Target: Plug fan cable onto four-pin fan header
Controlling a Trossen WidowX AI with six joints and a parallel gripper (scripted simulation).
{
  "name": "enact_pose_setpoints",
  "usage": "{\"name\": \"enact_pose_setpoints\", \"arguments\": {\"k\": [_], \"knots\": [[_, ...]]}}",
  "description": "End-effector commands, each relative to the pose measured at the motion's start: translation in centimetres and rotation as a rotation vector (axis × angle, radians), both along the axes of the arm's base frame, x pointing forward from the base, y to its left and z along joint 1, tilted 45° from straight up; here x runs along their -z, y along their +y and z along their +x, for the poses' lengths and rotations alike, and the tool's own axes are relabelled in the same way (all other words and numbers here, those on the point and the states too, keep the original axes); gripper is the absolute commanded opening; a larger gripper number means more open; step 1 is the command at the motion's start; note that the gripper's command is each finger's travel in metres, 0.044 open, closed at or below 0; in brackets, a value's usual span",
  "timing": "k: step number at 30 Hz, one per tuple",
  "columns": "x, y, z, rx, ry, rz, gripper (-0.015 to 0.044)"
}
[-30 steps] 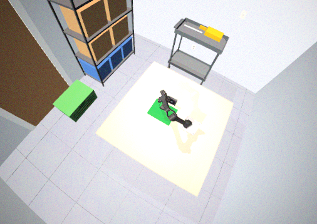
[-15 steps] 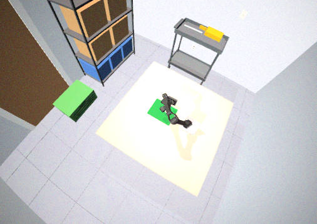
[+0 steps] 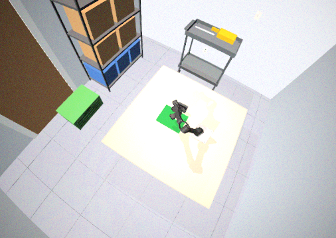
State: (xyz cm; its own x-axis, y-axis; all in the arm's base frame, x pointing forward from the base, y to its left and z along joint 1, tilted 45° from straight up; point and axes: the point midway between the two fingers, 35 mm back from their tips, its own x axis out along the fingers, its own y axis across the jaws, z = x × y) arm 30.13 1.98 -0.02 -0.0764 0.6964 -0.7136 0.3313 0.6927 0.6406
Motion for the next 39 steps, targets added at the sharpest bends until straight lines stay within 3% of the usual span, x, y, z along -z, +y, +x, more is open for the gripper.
{"name": "enact_pose_setpoints", "arguments": {"k": [1, 39], "knots": [[-0.1, 0.0, -0.2, 0.008, 0.006, 0.001, 0.0000], [1.5, 1.7, -0.5, 0.007, 0.005, 0.002, 0.0000]]}}
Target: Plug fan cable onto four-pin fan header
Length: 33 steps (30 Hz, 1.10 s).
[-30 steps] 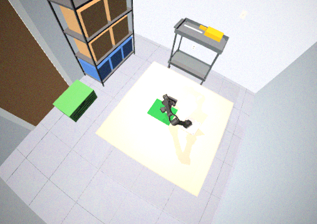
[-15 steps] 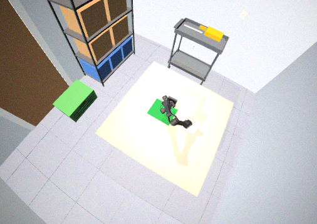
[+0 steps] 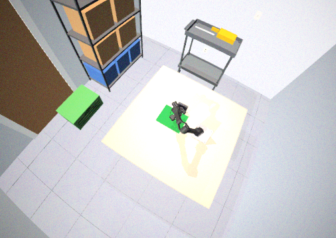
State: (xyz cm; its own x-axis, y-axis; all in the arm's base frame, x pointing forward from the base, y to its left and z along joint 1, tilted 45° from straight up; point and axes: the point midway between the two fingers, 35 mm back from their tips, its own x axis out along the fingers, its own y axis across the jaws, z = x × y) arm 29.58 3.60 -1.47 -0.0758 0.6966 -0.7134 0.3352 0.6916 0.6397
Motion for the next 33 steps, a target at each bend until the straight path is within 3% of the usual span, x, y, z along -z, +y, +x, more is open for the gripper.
{"name": "enact_pose_setpoints", "arguments": {"k": [1, 33], "knots": [[0.06, 0.12, 0.02, 0.004, 0.003, 0.002, 0.0000], [0.67, 0.73, -0.05, 0.003, 0.002, 0.003, 0.0000]]}}
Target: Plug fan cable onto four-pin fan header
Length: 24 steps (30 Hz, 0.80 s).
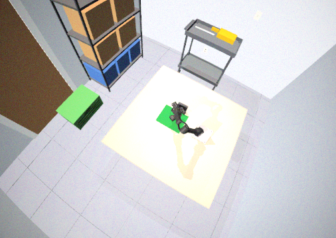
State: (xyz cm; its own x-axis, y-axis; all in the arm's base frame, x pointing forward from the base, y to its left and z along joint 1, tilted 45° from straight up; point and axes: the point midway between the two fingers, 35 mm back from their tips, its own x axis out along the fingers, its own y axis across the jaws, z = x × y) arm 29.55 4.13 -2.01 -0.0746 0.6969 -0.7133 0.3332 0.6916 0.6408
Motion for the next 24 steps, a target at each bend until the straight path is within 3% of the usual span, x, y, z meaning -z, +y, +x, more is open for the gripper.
{"name": "enact_pose_setpoints", "arguments": {"k": [1, 21, 24], "knots": [[0.18, 0.25, -0.04, 0.004, 0.004, 0.003, 0.0000], [1.09, 1.16, -0.14, 0.003, 0.004, 0.003, 0.0000], [0.88, 0.90, -0.09, 0.003, -0.001, 0.004, 0.0079]]}}
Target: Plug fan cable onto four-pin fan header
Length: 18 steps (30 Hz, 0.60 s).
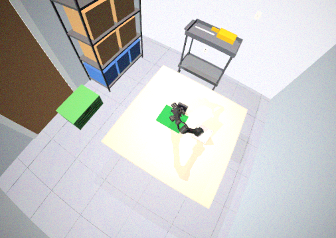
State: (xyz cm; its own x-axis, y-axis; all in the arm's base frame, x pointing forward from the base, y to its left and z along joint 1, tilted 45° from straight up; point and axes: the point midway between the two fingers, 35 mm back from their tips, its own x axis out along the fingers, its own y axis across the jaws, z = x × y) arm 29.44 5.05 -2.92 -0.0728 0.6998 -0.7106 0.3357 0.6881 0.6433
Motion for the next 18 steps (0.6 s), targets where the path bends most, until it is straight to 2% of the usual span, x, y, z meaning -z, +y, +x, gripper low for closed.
{"name": "enact_pose_setpoints", "arguments": {"k": [1, 7, 10, 14, 18], "knots": [[0.0, 0.0, 0.0, 0.000, -0.001, 0.000, 0.0105], [0.0, 0.0, 0.0, 0.000, -0.001, 0.000, 0.0260], [-0.2, -0.2, 0.1, 0.000, -0.001, 0.000, 0.0260], [-3.7, -3.7, 0.4, 0.000, 0.003, -0.004, 0.0260], [-3.9, -3.9, 0.4, 0.000, 0.004, -0.003, 0.0260]]}}
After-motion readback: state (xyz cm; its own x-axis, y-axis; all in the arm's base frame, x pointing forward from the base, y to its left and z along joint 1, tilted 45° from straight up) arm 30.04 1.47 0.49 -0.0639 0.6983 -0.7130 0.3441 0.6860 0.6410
